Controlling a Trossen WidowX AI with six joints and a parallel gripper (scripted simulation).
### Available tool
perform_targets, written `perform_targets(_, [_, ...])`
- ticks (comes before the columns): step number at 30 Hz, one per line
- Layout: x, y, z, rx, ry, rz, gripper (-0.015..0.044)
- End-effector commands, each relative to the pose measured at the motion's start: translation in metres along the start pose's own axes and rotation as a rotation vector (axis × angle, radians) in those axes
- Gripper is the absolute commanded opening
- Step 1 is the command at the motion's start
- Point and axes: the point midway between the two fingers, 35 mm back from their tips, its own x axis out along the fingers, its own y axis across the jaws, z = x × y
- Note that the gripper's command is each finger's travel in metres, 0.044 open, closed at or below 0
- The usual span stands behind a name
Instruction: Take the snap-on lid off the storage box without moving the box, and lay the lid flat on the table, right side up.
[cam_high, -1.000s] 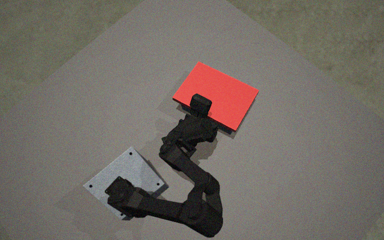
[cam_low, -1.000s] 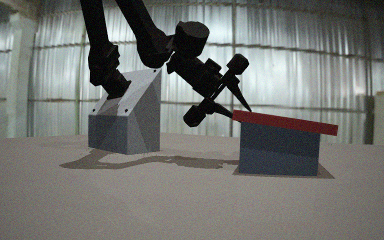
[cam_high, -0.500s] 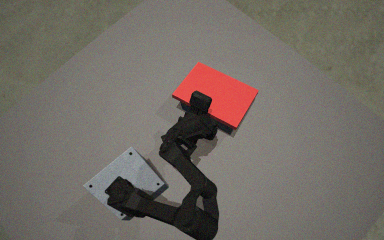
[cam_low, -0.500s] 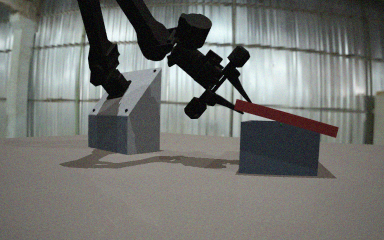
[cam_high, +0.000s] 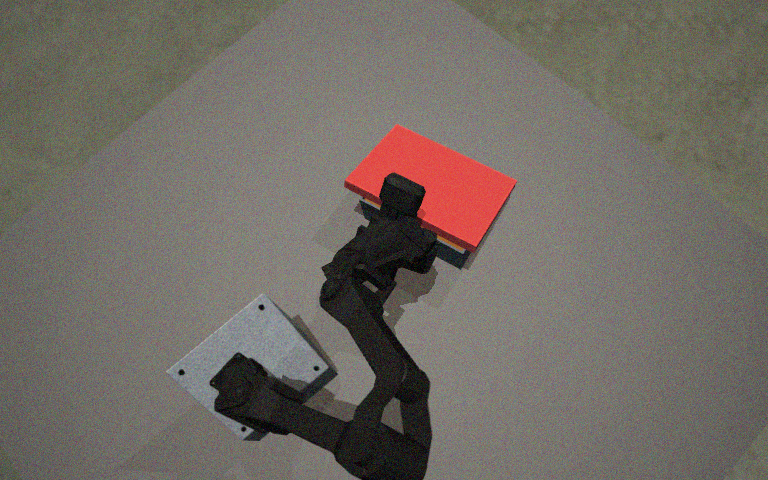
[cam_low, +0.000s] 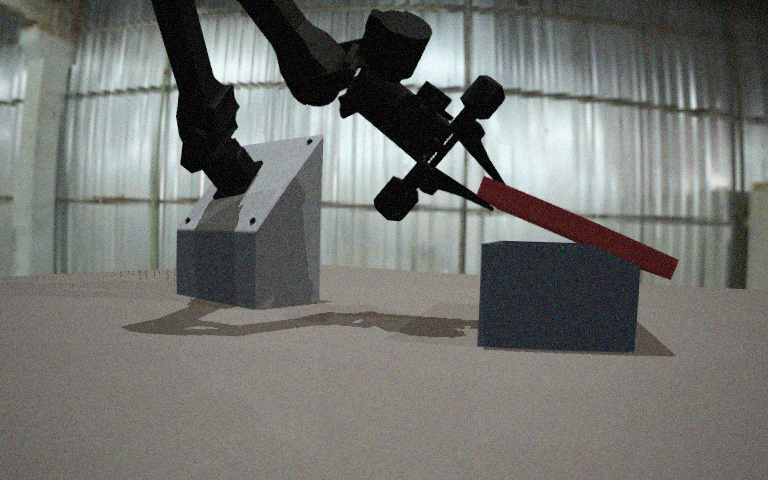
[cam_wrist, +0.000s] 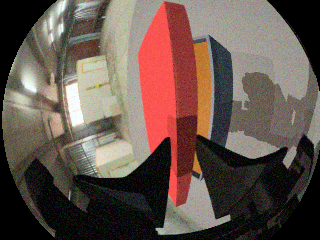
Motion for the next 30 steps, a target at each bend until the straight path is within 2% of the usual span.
perform_targets(1, [-0.002, 0.007, 0.001, 0.006, -0.004, 0.002, 0.0])
perform_targets(30, [-0.007, 0.053, 0.001, 0.008, -0.004, 0.004, 0.0])
